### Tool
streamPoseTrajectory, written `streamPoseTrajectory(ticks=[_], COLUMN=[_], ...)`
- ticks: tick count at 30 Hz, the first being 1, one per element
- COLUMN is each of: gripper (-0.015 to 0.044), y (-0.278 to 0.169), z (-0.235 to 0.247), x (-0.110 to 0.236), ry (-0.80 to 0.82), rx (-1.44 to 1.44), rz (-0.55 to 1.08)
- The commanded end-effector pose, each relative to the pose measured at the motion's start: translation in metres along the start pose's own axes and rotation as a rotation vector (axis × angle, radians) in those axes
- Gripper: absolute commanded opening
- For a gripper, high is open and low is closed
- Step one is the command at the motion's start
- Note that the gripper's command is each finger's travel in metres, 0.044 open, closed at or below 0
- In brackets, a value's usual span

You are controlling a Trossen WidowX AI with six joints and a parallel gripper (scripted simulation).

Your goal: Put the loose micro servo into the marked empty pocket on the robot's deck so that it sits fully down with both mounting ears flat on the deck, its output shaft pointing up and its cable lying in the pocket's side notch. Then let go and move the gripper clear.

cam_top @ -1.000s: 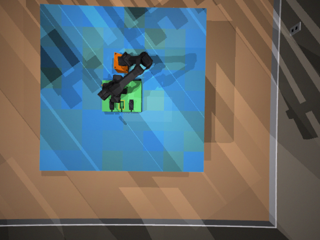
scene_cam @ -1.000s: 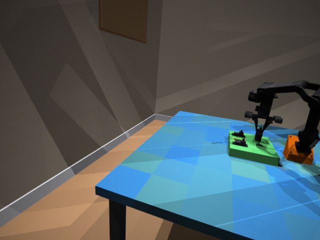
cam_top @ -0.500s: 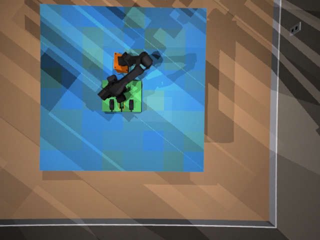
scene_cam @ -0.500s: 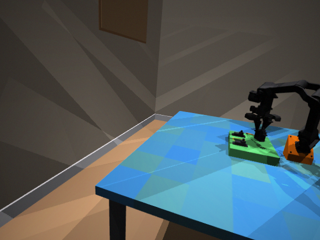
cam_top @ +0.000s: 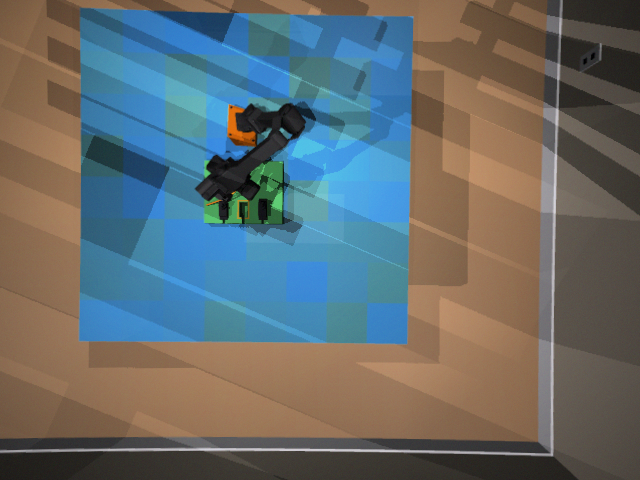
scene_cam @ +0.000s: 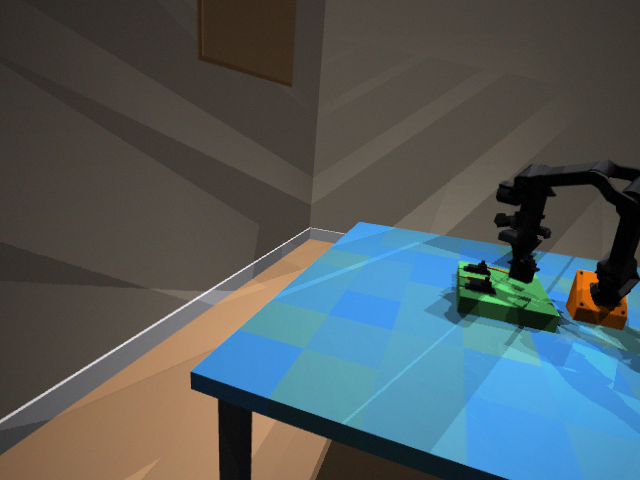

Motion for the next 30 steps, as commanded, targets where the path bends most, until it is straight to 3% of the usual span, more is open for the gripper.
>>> streamPoseTrajectory(ticks=[1,15,30], gripper=[0.0,0.0,0.0], y=[-0.001,-0.001,0.019], z=[0.001,0.001,0.022], x=[0.001,0.001,0.002], ry=[0.005,0.004,0.004], rx=[0.132,0.597,0.604], rz=[-0.004,-0.005,-0.006])
Point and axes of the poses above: the point midway between the two fingers, 35 mm back from their tips, its own x axis back along the fingers, its own z axis across the jaws, y = z × x, the point moved 2 cm from there along x, back along the fingers, and after that the axes turned 13 degrees about -x, right-handed, at the moved point
